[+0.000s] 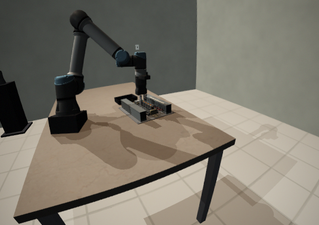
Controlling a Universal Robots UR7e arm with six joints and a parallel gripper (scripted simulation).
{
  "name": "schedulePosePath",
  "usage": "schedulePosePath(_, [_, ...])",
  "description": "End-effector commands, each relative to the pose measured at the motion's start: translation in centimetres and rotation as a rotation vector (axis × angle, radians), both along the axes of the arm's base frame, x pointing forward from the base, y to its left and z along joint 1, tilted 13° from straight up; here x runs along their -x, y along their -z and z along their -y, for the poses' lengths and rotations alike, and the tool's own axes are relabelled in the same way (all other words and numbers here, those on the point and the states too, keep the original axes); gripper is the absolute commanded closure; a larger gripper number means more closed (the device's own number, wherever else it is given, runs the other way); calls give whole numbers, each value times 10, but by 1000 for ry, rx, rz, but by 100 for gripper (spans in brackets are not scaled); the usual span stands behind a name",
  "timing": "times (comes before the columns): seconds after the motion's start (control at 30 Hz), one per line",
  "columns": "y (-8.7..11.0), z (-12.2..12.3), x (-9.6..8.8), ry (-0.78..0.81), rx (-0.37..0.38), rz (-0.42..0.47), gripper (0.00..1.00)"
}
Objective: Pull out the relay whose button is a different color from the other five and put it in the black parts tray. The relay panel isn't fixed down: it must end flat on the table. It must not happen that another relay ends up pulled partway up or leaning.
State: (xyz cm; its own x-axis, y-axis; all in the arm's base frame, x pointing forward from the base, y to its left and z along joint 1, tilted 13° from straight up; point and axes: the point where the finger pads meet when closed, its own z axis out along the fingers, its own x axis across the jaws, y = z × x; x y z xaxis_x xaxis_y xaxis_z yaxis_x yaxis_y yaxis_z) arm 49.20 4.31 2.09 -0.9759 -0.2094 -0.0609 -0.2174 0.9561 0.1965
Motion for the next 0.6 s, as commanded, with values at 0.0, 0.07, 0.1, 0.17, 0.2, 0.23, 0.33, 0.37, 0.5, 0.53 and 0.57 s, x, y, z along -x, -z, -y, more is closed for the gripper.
schedulePosePath(0.0, [0,-1,1,0,1,-6,100])
schedulePosePath(0.07, [0,-1,1,0,1,-6,100])
schedulePosePath(0.1, [0,-1,1,0,1,-5,100])
schedulePosePath(0.17, [0,-1,1,1,0,-1,100])
schedulePosePath(0.2, [0,-1,1,1,-1,1,100])
schedulePosePath(0.23, [0,-1,1,2,-1,2,100])
schedulePosePath(0.33, [0,-1,1,2,-2,5,100])
schedulePosePath(0.37, [0,-1,1,2,-2,6,100])
schedulePosePath(0.5, [0,-1,1,2,-2,6,100])
schedulePosePath(0.53, [0,-1,1,2,-2,5,100])
schedulePosePath(0.57, [0,-1,1,2,-2,5,100])
